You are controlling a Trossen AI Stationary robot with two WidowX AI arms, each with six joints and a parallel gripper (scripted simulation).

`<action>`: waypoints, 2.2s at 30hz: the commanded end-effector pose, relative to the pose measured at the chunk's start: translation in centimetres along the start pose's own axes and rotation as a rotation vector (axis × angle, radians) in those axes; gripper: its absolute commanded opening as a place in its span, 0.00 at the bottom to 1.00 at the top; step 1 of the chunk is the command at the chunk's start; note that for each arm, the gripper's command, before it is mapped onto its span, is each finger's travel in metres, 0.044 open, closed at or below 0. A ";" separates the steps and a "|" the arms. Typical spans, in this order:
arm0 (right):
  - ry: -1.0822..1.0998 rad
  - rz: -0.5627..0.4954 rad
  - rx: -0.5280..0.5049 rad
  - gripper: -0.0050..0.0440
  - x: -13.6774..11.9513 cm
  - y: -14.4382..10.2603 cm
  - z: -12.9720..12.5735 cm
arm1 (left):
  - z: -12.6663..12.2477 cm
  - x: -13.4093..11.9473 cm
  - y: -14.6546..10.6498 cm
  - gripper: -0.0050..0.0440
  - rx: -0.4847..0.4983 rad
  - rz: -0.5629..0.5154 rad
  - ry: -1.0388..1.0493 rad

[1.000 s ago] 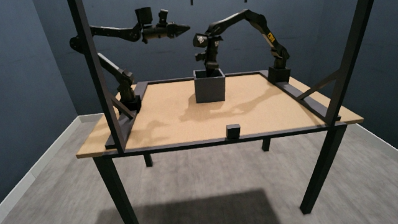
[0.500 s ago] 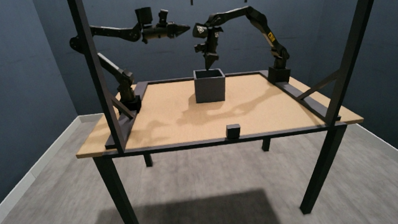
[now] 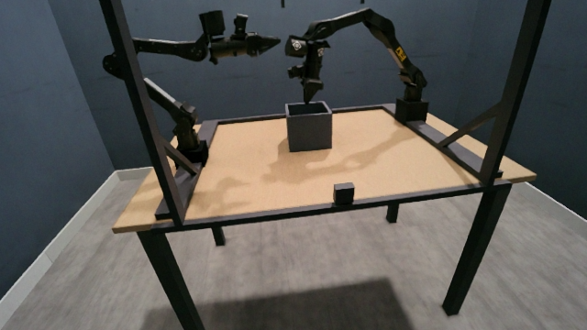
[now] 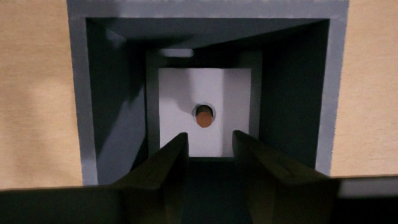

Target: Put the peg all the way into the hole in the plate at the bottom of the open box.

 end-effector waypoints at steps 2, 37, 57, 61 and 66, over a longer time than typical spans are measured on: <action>0.006 -0.092 0.045 0.34 0.1 -3.4 -0.8 | 0.1 0.3 -0.2 1.00 0.004 -0.014 -0.003; 0.009 -0.694 0.233 0.34 -5.3 -14.7 -8.0 | 0.1 0.4 -0.2 1.00 0.004 -0.015 -0.002; -0.002 -1.070 0.284 0.34 -11.8 -18.4 -12.1 | 0.1 0.4 -0.2 1.00 0.004 -0.016 0.000; -0.005 -1.138 0.289 0.34 -13.1 -18.7 -12.8 | 0.1 0.4 -0.2 1.00 0.004 -0.016 0.000; -0.007 -1.184 0.291 0.34 -13.9 -19.0 -13.2 | 0.1 0.5 -0.2 1.00 0.004 -0.017 0.001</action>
Point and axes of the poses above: on each arm, the point midway between the two fingers, 35 mm back from their tips, its own y axis out along the fingers, its own z axis across the jaws, x = y × z, the point moved 9 cm from there along -y, back along the fingers, and after that the axes turned 12 degrees about y, right-handed, at the moved point
